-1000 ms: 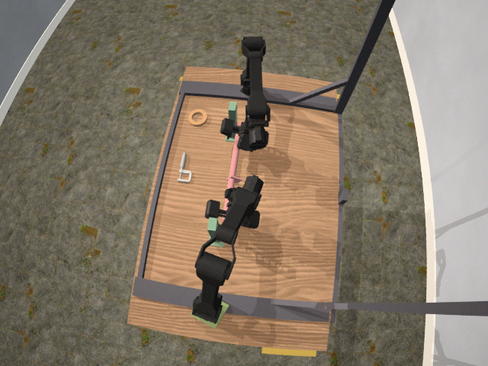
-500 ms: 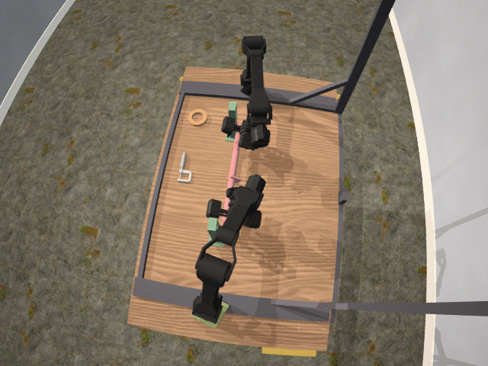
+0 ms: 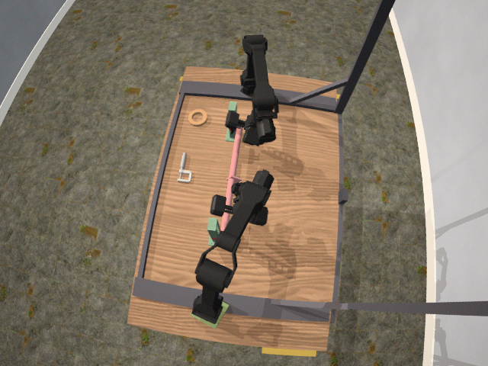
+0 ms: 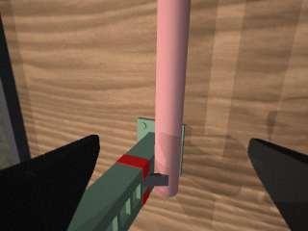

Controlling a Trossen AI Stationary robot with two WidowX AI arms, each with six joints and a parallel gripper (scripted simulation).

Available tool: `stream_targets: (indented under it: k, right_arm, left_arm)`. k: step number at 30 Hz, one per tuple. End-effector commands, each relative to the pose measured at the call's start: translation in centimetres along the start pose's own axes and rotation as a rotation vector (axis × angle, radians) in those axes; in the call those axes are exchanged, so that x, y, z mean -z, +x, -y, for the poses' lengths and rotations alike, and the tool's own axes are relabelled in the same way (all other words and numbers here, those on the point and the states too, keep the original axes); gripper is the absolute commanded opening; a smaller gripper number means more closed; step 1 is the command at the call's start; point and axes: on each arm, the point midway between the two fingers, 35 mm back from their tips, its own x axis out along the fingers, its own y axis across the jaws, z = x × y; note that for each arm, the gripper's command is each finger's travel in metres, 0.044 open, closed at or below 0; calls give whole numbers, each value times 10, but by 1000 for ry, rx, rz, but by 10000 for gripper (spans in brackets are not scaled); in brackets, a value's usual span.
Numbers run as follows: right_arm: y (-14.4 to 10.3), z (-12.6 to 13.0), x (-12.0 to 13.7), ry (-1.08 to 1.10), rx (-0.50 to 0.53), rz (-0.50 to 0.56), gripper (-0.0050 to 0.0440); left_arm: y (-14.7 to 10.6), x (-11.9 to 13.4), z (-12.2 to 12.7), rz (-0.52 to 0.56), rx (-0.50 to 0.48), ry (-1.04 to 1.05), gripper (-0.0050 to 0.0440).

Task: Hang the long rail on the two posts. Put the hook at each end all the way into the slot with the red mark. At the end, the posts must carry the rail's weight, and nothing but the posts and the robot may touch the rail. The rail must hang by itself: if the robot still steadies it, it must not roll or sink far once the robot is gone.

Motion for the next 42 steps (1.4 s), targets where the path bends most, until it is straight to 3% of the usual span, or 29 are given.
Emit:
stream_targets:
  k: [1, 4, 11, 19, 21, 22, 36, 38, 42]
  right_arm:
    - [-13, 11, -19, 67, -34, 98, 423]
    - [-14, 15, -22, 74, -52, 124, 423]
    - [-18, 61, -32, 259, -145, 361, 423]
    - [-33, 99, -40, 416, -173, 594, 423]
    - [-33, 99, -40, 416, -173, 594, 423]
    - [-39, 107, -43, 440, -174, 652, 423]
    - [-84, 182, -18, 588, -85, 1108, 423]
    - [-84, 182, -18, 588, -85, 1108, 423]
    - [-106, 204, -1, 612, -11, 1273, 423]
  left_arm:
    - [-17, -10, 2, 71, 38, 31, 440]
    - [-17, -13, -3, 84, 45, 31, 440]
    - [-22, -21, -46, 195, 97, 10, 440]
    - [-34, -11, -65, 284, 152, -29, 440]
    - [-34, -11, -65, 284, 152, -29, 440]
    - [-36, -8, -67, 296, 163, -36, 440]
    - [-52, 35, -76, 447, 298, -113, 440]
    - [-52, 35, -76, 447, 298, -113, 440]
    - [-51, 53, -73, 475, 353, -151, 440]
